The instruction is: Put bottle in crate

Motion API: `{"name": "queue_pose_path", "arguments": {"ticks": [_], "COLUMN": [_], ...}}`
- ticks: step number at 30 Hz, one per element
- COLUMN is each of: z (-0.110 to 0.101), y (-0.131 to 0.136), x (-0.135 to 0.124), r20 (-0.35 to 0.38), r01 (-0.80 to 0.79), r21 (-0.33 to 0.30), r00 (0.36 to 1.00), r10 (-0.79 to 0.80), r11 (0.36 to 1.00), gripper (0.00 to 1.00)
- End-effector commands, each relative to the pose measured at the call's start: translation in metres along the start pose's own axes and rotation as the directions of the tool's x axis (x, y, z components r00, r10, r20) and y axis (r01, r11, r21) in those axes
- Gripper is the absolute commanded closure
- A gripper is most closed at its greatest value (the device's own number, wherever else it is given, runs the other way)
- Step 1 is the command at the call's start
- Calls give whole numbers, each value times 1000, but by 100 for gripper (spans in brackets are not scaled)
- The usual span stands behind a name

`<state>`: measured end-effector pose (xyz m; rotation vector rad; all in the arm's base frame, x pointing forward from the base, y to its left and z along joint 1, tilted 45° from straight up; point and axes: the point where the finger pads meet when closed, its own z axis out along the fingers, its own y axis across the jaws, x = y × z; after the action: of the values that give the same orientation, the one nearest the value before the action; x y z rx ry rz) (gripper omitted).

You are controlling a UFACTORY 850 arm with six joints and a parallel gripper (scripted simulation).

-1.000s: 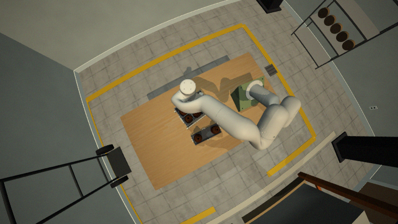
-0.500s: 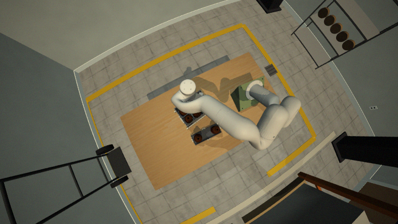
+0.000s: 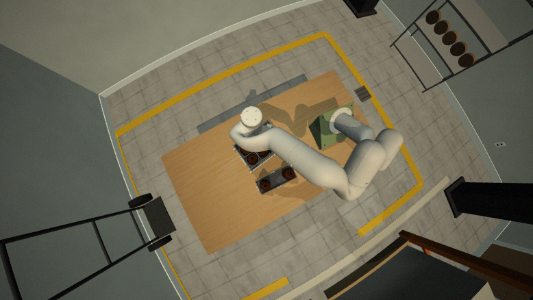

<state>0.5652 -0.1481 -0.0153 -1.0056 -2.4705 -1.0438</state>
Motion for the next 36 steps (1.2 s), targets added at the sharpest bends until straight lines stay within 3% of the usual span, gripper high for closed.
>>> {"name": "queue_pose_path", "arguments": {"ticks": [1, 36], "z": [0, 29], "y": [0, 0], "x": [-1, -1], "r20": [2, 2], "r01": [1, 1], "r21": [-1, -1], "r00": [1000, 1000], "r10": [-1, -1], "r11": [1000, 1000], "gripper": [100, 100]}}
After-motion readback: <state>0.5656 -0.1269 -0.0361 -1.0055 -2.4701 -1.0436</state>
